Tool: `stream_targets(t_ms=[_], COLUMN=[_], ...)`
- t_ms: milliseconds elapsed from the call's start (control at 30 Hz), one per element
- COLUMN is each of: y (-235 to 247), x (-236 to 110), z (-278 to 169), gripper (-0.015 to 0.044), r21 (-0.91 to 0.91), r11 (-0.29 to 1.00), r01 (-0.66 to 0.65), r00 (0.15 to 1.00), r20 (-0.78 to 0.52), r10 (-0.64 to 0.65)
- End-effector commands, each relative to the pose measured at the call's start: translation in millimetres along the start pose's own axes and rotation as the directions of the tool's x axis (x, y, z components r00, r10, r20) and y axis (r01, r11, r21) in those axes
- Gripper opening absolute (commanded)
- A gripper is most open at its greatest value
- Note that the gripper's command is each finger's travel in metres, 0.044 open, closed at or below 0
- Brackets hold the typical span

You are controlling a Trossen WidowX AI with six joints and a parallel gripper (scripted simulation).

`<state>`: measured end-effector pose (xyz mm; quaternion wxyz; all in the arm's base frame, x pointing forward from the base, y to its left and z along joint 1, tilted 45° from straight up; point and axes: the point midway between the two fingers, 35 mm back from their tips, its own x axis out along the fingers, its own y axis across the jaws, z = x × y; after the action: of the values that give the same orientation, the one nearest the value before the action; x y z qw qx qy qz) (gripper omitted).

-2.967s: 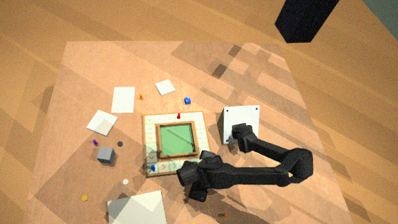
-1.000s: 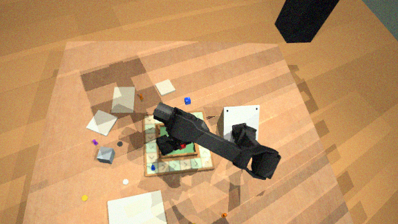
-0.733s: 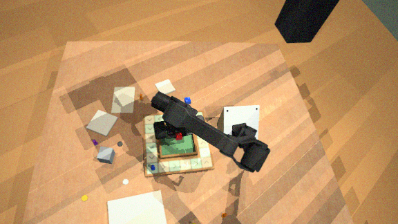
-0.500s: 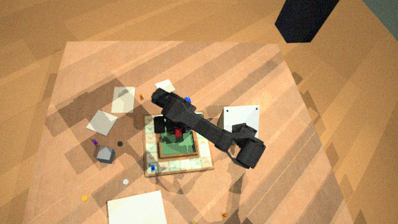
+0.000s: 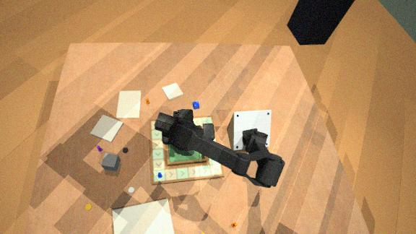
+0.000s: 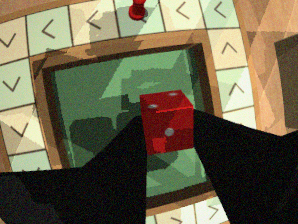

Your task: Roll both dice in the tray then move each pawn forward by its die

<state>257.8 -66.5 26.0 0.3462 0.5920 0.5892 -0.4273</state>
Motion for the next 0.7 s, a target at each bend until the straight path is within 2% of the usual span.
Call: stream_targets(t_ms=[0, 367, 500, 667], y=[-2, -1, -1, 5], x=[1, 3, 0, -45], z=[0, 0, 0, -10], gripper=[0.0, 0.0, 0.0, 0.0], r21=[0.01, 0.024, 0.023, 0.023], r11=[1.0, 0.995, 0.994, 0.994], r01=[-0.001, -0.099, -0.109, -0.11], r00=[0.992, 0.889, 0.88, 0.88], r20=[0.128, 0.45, 0.467, 0.467], r10=[0.0, 0.078, 0.086, 0.086])
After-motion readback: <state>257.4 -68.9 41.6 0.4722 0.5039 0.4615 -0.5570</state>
